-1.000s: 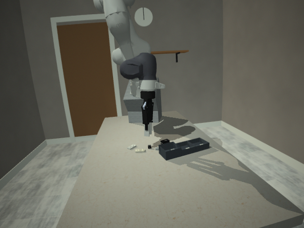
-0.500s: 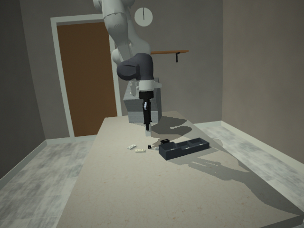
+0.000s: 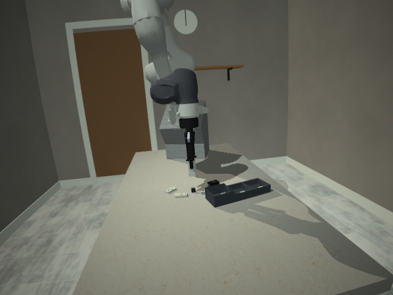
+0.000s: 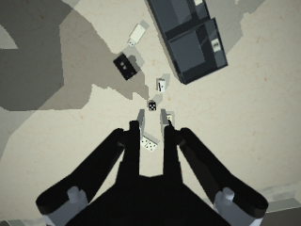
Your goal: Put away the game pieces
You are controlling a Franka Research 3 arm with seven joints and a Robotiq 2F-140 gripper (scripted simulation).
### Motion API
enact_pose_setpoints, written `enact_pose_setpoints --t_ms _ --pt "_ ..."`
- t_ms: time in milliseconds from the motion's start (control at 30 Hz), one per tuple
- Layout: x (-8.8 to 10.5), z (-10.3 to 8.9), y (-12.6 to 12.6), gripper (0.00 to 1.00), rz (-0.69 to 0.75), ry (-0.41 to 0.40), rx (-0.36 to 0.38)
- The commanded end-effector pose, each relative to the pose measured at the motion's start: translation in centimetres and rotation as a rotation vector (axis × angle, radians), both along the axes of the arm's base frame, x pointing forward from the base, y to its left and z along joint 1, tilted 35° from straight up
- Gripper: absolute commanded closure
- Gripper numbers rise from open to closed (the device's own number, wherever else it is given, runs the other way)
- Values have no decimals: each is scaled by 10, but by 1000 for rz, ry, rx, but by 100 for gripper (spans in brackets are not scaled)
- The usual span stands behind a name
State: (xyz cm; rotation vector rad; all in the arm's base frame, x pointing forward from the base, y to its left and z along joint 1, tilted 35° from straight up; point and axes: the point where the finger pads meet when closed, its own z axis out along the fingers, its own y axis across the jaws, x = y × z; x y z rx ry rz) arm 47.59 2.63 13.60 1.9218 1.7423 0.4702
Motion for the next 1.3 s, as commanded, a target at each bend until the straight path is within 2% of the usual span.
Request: enact_pose_setpoints --t_ms 0,1033,1267 --pt "-1 0 -2 81 36 21 -25" --pt "-1 0 -3 81 36 21 -25" --pt "14 -23 -6 81 36 21 -25"
